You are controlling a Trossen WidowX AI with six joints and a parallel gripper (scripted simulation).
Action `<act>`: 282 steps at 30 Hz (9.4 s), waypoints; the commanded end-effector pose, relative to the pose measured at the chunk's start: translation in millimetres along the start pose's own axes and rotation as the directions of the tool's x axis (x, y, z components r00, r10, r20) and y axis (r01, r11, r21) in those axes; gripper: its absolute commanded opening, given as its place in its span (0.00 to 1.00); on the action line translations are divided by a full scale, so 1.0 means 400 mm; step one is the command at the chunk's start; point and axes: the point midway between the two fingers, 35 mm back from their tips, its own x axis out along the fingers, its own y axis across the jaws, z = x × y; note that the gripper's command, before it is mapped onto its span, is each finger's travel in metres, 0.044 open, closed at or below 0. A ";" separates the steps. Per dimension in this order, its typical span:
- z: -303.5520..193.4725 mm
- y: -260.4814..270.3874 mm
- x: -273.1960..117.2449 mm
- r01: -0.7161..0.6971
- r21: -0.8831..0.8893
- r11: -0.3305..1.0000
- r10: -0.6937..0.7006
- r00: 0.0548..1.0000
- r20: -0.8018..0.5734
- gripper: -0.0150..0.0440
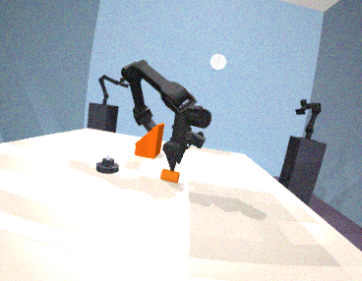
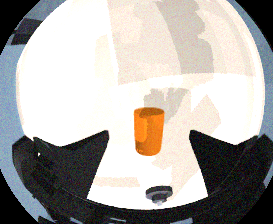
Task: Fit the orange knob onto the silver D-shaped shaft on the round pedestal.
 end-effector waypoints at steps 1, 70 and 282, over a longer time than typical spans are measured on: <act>0.002 0.002 0.017 0.005 -0.010 1.000 -0.005 1.000 -0.006 1.00; -0.022 0.003 0.098 0.002 -0.005 1.000 -0.001 0.984 0.176 0.56; -0.178 0.002 -0.172 -0.001 0.292 -0.957 -0.004 1.000 -0.007 1.00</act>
